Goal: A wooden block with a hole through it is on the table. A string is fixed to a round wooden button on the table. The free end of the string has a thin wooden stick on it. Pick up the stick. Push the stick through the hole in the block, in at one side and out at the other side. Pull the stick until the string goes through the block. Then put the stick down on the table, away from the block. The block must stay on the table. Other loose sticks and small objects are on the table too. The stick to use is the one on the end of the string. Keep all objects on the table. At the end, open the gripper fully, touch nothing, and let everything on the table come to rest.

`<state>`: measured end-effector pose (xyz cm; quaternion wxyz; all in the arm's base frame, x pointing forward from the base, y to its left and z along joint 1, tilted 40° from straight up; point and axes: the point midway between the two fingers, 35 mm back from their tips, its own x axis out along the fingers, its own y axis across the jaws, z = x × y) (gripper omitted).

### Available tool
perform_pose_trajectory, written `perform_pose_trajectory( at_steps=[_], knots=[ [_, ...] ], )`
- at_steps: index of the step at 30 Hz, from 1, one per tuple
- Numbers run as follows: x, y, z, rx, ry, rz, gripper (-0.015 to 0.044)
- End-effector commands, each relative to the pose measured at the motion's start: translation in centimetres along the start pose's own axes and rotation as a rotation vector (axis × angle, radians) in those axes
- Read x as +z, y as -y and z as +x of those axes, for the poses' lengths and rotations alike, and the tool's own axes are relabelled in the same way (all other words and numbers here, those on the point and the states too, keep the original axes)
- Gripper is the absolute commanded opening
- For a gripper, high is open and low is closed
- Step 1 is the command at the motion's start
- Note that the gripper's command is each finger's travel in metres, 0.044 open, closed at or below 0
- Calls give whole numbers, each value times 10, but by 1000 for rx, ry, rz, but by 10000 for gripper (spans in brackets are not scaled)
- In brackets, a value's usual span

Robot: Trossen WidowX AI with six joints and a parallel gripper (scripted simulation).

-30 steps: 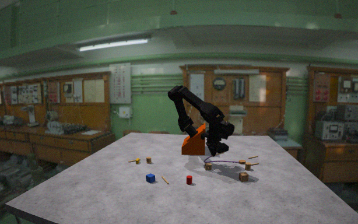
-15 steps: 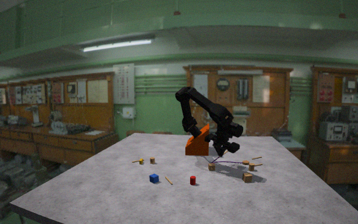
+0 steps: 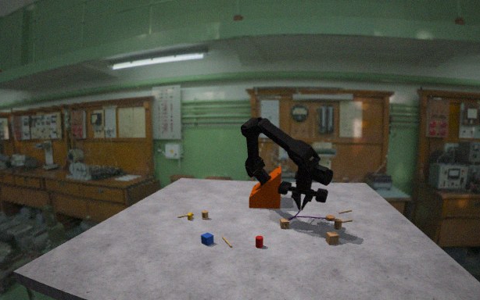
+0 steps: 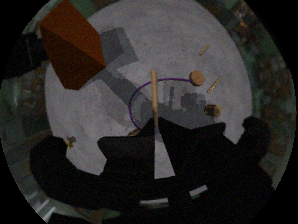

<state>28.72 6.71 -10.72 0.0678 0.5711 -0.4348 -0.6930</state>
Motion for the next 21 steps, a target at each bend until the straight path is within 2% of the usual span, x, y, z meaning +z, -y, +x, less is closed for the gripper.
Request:
perform_pose_trajectory(
  at_steps=[1, 16, 21],
  knots=[
    [4, 6, 0, 5, 7, -105, 0],
    [15, 22, 4, 27, 34, -481, 0],
    [16, 22, 4, 27, 35, -497, 0]
  ],
)
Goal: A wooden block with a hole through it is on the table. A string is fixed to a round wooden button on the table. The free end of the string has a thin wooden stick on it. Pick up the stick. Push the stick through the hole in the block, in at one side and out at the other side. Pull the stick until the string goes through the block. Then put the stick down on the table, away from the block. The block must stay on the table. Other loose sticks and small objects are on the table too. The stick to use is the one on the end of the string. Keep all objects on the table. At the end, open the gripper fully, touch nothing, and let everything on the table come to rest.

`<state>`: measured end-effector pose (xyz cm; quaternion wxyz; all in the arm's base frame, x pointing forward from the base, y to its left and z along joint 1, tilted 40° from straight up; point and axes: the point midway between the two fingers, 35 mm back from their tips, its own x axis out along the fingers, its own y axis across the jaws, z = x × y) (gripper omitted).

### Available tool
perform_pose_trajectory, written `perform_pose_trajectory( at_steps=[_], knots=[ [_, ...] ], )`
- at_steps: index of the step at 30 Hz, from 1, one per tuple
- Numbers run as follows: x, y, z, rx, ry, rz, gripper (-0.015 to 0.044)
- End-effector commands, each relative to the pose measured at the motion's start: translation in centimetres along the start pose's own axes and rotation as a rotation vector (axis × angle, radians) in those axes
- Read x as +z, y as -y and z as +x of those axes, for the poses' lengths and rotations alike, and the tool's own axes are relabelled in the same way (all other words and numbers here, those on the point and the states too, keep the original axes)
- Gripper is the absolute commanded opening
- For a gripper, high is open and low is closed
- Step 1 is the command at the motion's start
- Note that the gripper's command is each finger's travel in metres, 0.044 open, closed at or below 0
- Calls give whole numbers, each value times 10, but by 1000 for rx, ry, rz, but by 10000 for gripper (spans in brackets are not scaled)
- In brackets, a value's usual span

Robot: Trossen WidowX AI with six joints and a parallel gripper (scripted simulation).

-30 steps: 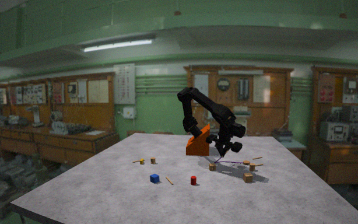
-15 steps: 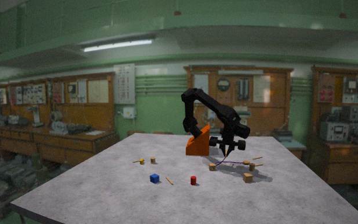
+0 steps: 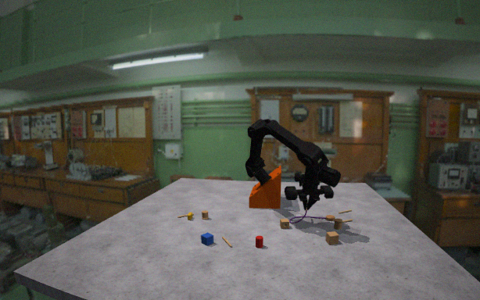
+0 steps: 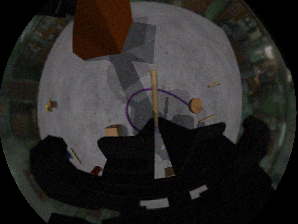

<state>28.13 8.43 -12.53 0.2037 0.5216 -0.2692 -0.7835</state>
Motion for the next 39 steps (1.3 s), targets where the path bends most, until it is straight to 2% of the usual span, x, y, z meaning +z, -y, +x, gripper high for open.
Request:
perform_pose_trajectory(
  at_steps=[1, 39],
  knots=[
    [0, 2, -1, -3, 2, -21, 0],
    [-39, -5, -12, -31, -72, 3, 0]
  ],
)
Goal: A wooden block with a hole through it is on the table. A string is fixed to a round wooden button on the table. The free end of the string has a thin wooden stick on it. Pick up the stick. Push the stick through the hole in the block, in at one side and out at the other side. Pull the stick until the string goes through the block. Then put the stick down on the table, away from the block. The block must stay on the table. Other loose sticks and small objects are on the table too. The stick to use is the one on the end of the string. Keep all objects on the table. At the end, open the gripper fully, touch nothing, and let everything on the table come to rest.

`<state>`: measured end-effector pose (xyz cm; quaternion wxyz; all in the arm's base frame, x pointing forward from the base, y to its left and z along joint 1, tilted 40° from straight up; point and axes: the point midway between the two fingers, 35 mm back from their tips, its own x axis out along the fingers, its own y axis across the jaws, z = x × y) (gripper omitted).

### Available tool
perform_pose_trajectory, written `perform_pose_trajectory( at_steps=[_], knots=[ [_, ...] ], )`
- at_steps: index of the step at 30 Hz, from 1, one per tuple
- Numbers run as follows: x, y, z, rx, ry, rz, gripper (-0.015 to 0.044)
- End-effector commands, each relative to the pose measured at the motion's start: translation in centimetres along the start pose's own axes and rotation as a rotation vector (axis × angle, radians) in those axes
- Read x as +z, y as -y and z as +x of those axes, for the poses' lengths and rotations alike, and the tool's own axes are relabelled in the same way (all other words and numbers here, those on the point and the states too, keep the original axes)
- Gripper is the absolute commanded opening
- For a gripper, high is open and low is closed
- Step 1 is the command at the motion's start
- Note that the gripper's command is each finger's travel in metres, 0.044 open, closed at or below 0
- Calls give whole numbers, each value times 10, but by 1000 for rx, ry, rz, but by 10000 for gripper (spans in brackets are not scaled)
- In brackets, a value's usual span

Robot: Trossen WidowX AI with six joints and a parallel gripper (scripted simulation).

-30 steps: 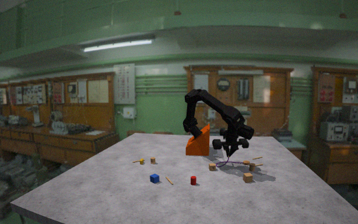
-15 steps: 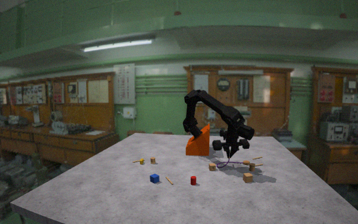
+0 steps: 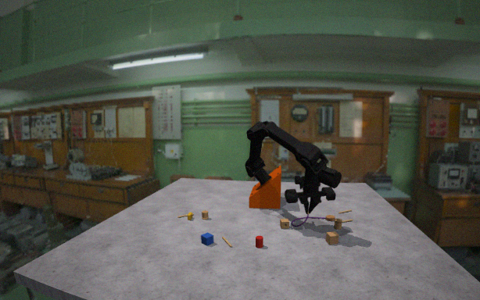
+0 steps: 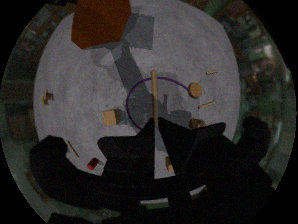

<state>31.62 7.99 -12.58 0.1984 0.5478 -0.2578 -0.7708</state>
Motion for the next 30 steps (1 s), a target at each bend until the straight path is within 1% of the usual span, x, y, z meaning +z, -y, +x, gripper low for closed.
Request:
perform_pose_trajectory(
  at_steps=[1, 30],
  knots=[
    [-7, 0, -2, -3, -18, -3, 0],
    [-41, -9, -12, -11, -84, 7, 0]
  ],
)
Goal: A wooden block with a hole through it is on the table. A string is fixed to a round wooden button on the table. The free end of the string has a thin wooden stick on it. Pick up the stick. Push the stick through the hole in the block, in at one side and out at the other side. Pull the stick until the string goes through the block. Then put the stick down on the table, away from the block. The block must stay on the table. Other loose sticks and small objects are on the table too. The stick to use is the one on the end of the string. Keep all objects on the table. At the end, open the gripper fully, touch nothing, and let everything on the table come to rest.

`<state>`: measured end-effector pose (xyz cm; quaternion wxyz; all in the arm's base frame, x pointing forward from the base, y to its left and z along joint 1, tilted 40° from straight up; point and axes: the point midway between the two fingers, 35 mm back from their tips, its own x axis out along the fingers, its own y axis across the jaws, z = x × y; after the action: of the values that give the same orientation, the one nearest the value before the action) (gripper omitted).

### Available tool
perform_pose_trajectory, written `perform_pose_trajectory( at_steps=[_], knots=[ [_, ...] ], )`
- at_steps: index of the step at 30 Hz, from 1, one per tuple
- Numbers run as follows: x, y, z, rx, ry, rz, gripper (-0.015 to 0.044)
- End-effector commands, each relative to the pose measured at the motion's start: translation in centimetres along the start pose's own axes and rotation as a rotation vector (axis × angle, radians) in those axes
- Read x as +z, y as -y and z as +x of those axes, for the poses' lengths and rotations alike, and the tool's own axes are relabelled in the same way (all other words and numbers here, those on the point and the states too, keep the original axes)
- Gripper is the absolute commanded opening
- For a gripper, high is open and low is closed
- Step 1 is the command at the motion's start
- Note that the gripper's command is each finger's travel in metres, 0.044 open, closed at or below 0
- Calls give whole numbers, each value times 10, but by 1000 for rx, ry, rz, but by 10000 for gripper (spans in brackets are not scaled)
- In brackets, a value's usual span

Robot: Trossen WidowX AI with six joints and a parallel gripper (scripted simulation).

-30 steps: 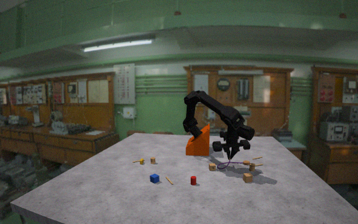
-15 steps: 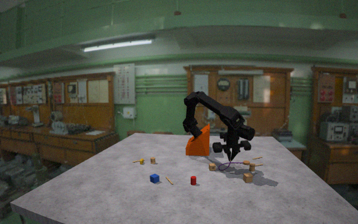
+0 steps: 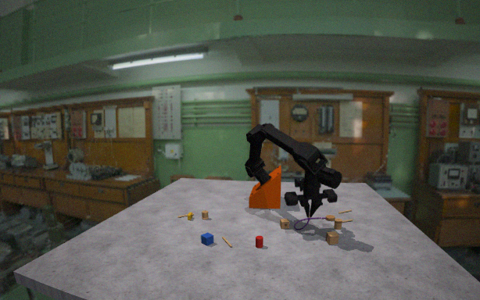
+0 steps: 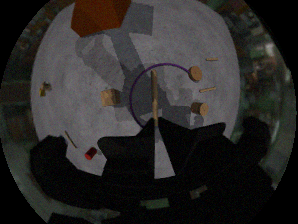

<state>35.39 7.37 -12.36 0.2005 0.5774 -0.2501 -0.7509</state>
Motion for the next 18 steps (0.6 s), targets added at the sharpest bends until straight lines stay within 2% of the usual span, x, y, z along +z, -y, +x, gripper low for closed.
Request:
perform_pose_trajectory(
  at_steps=[1, 18],
  knots=[
    [-6, -2, -2, 2, -14, 0, 0],
    [-26, -8, -7, 1, -53, -2, 0]
  ],
)
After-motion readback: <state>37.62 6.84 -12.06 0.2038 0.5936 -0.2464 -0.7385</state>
